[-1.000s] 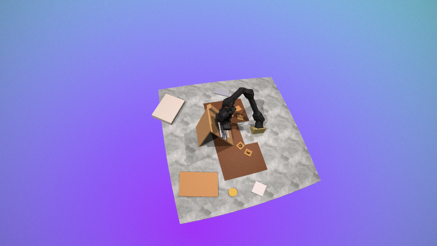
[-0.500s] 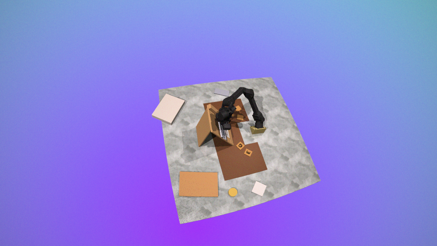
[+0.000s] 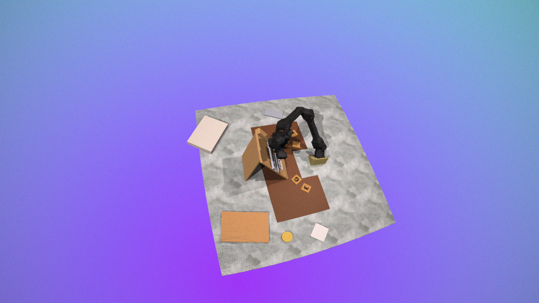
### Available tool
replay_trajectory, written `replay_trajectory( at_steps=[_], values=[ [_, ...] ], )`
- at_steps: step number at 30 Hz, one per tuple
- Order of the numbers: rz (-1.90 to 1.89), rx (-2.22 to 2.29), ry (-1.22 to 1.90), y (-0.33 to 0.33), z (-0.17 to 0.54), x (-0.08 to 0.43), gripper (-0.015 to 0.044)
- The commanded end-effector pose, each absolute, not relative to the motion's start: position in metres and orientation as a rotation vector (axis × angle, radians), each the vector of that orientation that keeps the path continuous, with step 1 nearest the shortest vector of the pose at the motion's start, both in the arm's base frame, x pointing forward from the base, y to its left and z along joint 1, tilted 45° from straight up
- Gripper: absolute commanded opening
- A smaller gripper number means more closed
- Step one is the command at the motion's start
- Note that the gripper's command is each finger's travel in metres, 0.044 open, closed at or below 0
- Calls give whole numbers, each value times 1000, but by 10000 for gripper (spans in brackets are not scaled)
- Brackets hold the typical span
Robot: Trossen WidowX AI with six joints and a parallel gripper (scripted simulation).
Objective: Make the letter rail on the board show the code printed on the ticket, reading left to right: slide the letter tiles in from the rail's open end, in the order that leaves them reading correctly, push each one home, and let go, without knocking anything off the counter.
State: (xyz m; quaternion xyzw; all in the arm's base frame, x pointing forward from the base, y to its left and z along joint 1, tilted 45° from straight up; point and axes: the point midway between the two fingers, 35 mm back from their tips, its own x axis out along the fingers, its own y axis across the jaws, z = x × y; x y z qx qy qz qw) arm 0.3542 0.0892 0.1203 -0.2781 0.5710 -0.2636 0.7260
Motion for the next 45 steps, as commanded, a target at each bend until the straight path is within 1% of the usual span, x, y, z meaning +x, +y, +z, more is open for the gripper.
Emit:
replay_trajectory(
  at_steps=[1, 11, 13, 20, 24, 28, 30, 45],
  values=[
    [-578, -611, 1258, 93, 122, 350, 0],
    [-578, -611, 1259, 98, 126, 343, 0],
    [-524, -669, 1266, 101, 129, 342, 52],
    [44, -1258, 1245, 149, 167, 306, 236],
    [358, -1610, 1145, 170, 186, 281, 341],
    [643, -1956, 976, 188, 204, 255, 440],
    [691, -2017, 938, 191, 207, 250, 440],
    [691, -2017, 938, 191, 207, 250, 440]
  ],
)
